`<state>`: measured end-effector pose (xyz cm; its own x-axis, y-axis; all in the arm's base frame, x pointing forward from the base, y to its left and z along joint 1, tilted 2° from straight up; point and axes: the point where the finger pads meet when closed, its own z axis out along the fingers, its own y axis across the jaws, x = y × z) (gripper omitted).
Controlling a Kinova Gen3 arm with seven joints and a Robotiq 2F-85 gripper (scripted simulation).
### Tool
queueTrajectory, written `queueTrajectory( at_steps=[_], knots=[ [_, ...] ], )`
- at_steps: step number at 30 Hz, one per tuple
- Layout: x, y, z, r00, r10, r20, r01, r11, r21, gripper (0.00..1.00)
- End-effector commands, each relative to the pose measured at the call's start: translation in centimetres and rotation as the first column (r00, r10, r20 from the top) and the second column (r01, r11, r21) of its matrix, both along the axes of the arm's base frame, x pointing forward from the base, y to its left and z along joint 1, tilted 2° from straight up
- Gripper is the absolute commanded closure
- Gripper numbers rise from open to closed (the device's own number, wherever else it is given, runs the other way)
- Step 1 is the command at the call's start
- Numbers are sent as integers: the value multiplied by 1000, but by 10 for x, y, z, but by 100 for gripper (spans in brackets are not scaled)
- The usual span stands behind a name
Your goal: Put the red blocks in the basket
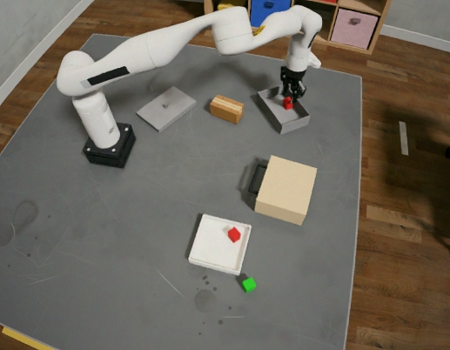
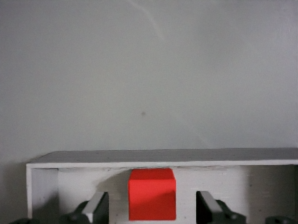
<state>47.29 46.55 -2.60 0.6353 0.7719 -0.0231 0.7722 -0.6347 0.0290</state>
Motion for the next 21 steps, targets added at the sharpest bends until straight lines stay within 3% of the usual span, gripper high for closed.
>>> queueTrajectory(
  at_steps=[1,21],
  knots=[
    [1,1,2,1000,0,2,0,1000,2,41],
    [1,0,-3,1000,0,2,0,1000,2,41]
  ],
)
